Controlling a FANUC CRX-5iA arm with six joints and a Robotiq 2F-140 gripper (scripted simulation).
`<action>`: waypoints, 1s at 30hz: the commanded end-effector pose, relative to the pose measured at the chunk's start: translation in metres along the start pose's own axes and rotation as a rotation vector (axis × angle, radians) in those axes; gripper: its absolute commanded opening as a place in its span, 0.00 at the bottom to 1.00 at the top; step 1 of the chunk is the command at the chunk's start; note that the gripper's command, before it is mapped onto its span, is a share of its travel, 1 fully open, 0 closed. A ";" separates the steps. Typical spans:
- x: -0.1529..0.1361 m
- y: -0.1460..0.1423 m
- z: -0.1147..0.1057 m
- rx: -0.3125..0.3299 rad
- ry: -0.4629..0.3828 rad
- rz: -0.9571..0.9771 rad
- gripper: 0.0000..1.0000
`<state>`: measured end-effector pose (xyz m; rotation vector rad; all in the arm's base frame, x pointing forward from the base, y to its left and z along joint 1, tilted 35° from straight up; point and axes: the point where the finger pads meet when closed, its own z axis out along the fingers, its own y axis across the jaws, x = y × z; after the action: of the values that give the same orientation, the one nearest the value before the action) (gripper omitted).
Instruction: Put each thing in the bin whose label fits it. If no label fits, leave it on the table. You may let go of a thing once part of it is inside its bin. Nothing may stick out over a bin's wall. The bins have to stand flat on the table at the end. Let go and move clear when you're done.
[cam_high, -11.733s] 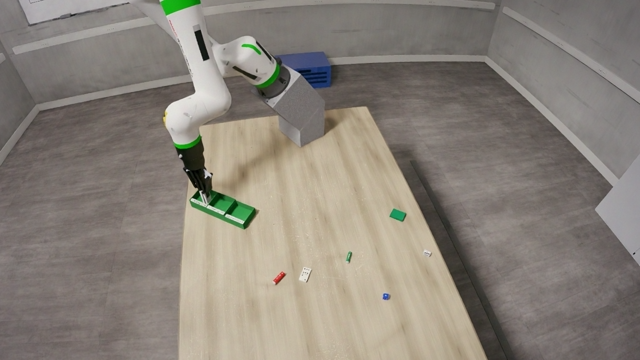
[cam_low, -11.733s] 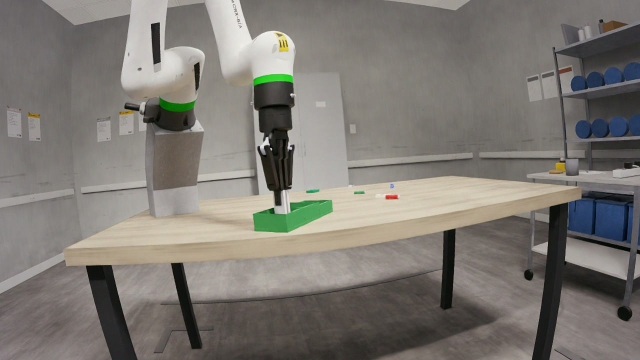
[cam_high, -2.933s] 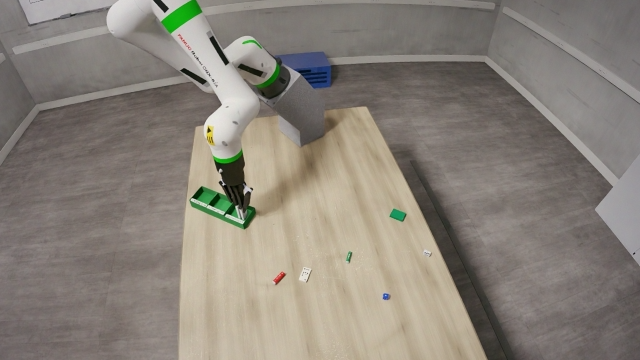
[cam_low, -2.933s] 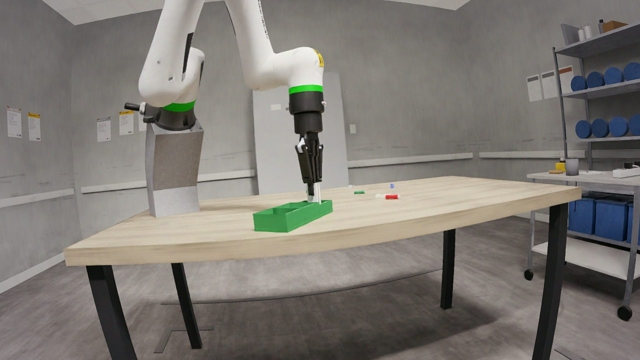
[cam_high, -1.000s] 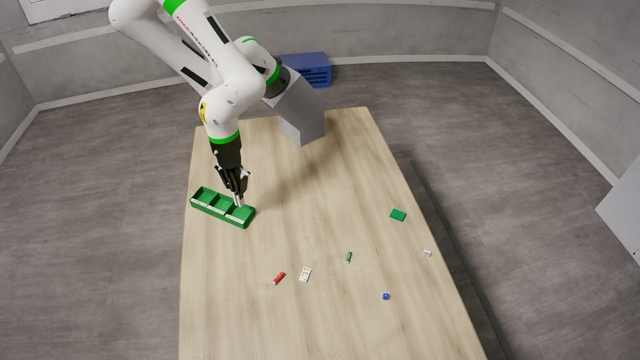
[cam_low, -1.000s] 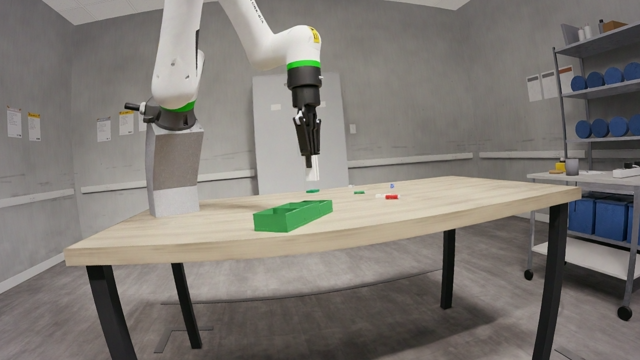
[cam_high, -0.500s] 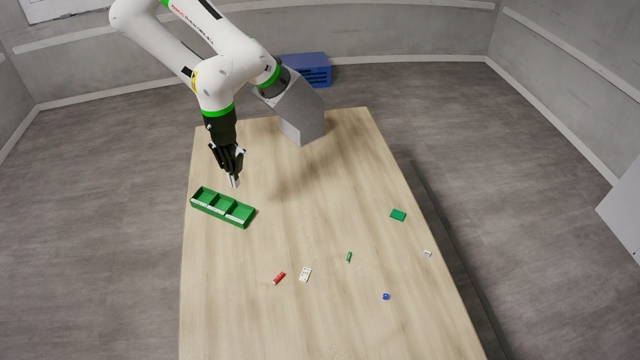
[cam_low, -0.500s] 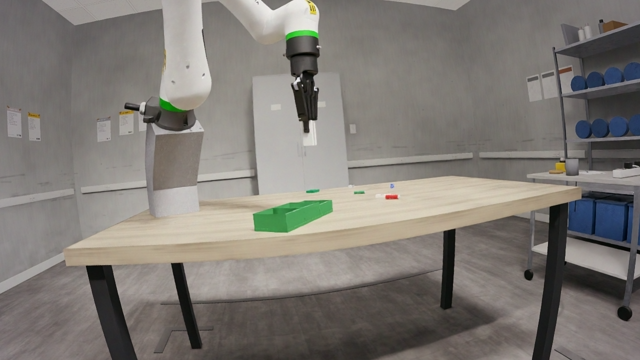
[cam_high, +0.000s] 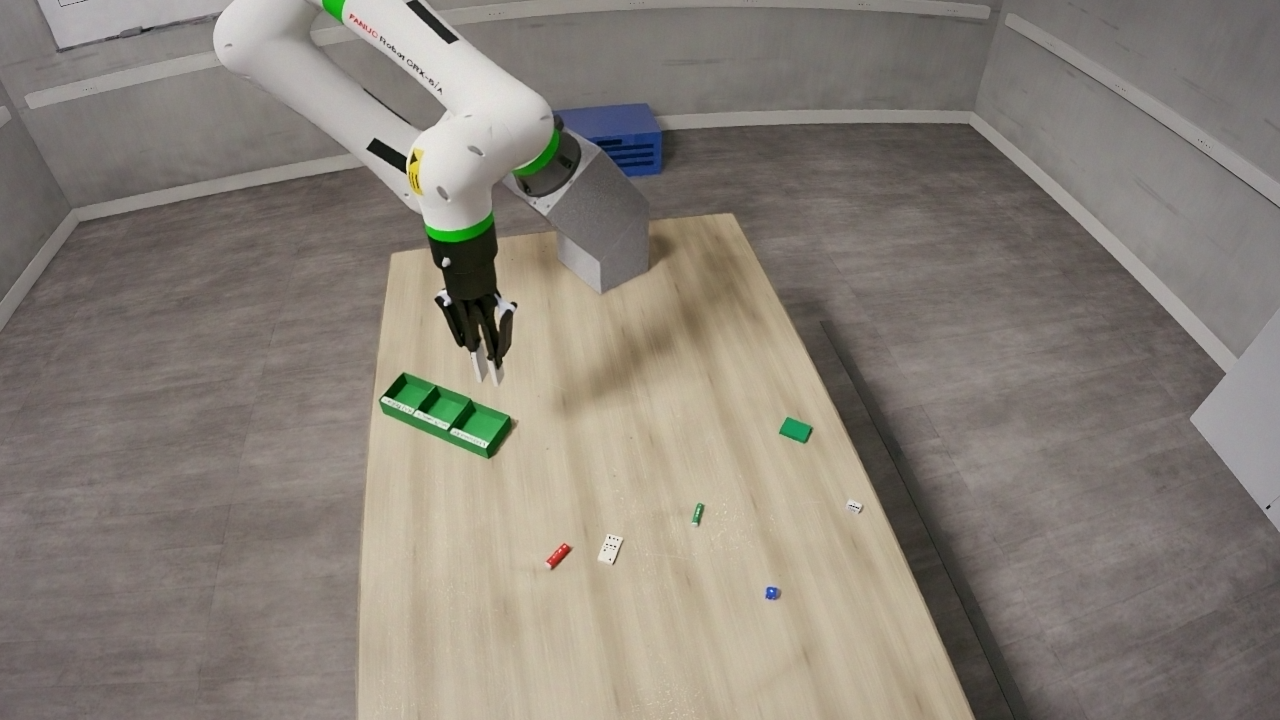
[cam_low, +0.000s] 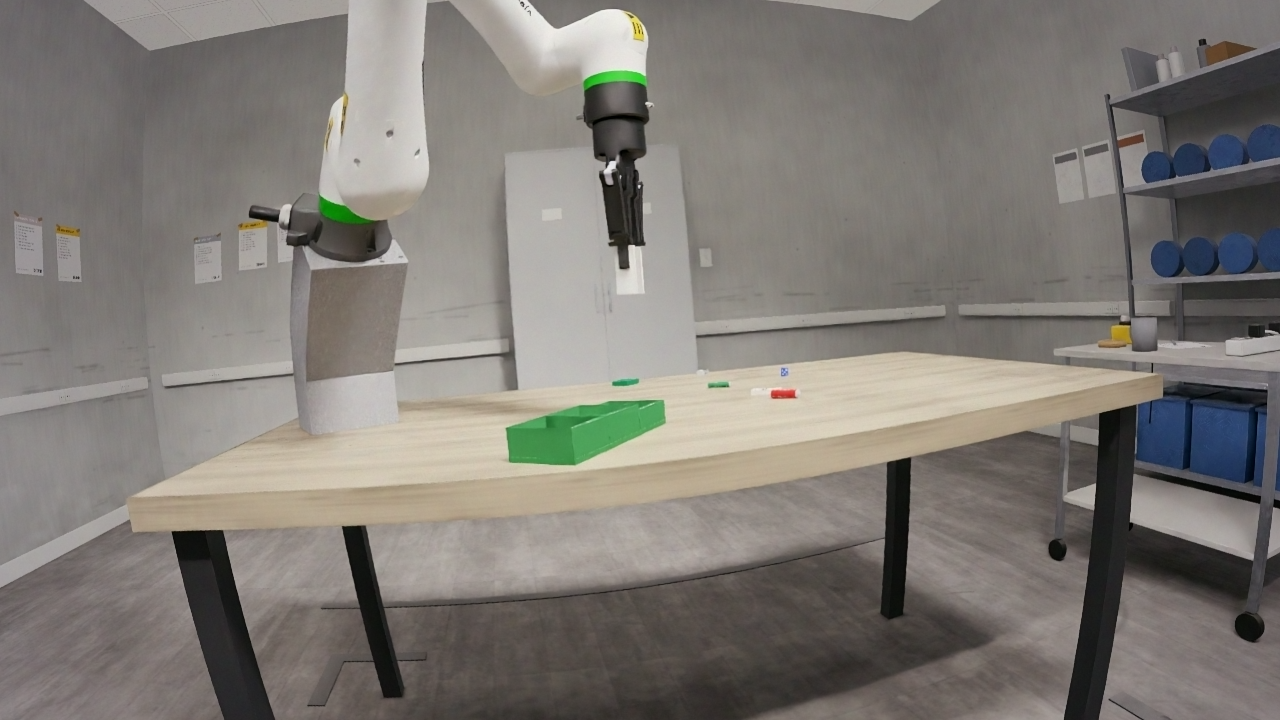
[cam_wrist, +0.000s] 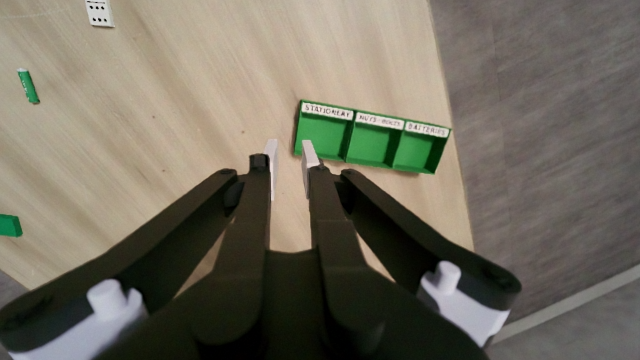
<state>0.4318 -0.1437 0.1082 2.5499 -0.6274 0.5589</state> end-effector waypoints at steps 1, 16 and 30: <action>0.005 -0.033 0.010 -0.001 0.000 0.001 0.23; 0.017 -0.136 0.040 -0.001 0.000 0.001 0.23; 0.029 -0.232 0.067 -0.001 0.000 0.001 0.23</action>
<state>0.5772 -0.0131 0.0010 2.5520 -0.6275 0.5626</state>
